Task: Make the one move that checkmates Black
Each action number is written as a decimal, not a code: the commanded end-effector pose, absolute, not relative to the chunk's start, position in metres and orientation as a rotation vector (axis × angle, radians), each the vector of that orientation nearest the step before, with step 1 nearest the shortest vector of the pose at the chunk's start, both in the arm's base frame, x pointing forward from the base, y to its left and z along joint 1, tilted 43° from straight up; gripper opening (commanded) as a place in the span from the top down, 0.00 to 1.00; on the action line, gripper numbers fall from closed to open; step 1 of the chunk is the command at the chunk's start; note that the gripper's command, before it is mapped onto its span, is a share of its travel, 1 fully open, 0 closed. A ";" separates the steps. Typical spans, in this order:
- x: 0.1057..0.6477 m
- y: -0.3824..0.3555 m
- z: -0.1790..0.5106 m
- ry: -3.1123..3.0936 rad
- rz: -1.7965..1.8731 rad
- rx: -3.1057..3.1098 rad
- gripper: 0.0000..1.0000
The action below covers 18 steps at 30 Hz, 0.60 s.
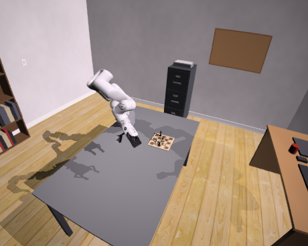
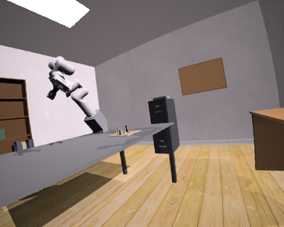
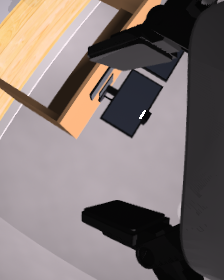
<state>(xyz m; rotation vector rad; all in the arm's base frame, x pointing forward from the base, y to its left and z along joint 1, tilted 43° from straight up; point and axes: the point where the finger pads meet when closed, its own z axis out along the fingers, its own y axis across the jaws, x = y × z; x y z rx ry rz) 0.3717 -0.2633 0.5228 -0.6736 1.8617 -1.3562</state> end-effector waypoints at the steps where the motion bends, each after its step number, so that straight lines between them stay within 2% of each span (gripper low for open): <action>1: 0.385 -0.268 0.530 1.815 -1.404 -0.771 0.00; 4: 0.385 -0.268 0.530 1.815 -1.404 -0.771 0.00; 5: 0.402 -0.272 0.536 1.750 -1.475 -0.905 0.00; 18: 0.402 -0.272 0.536 1.750 -1.475 -0.905 0.00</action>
